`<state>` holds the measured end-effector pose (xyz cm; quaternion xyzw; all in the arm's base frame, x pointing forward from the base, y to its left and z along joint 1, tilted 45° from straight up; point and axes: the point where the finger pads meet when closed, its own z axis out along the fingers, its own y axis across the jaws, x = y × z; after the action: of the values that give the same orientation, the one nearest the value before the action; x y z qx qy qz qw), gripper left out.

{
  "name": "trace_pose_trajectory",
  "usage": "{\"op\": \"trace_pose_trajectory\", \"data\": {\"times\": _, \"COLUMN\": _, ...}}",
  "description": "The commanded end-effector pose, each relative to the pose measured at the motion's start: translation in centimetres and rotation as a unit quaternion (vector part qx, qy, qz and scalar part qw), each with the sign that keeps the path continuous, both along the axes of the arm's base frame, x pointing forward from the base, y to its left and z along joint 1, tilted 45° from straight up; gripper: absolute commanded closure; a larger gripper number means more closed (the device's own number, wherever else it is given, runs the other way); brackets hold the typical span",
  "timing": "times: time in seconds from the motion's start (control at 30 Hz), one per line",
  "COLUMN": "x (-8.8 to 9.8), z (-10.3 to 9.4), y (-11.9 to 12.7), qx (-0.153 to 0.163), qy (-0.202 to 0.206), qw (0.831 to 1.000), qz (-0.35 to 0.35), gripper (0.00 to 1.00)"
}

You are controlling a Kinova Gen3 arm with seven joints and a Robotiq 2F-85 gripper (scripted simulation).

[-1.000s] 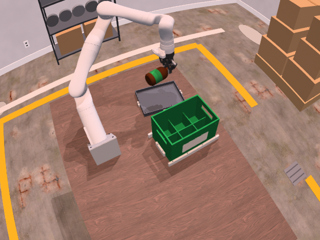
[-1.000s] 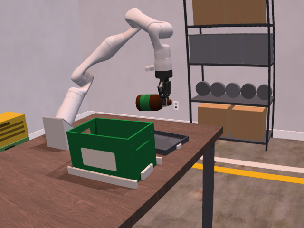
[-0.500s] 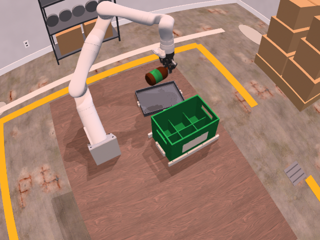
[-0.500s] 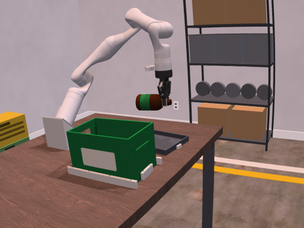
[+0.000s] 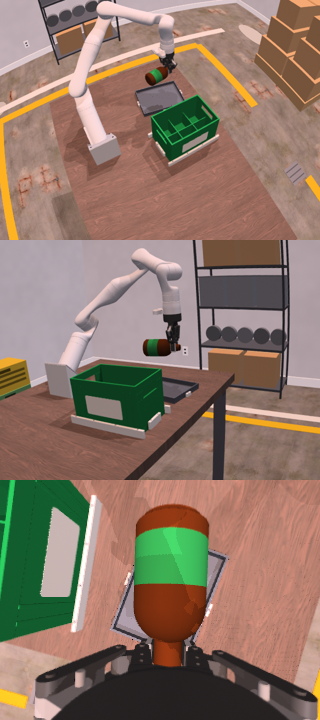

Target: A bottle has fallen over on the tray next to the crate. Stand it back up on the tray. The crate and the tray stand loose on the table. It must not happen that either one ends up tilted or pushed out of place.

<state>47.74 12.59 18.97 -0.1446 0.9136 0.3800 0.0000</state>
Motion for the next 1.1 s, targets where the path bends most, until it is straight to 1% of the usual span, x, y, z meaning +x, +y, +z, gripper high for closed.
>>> {"op": "trace_pose_trajectory", "data": {"times": 0.0, "x": -0.03, "z": 0.19, "y": -0.34, "qx": -0.002, "qy": 0.002, "qw": 1.000, "qz": -0.002, "gripper": 1.00}}
{"op": "trace_pose_trajectory", "data": {"times": 0.83, "x": -0.03, "z": 0.19, "y": -0.34, "qx": -0.002, "qy": 0.007, "qw": 1.000, "qz": -0.007, "gripper": 1.00}}
{"op": "trace_pose_trajectory", "data": {"times": 1.07, "x": -0.03, "z": 0.21, "y": -0.34, "qx": -0.007, "qy": 0.036, "qw": 0.999, "qz": -0.037, "gripper": 1.00}}
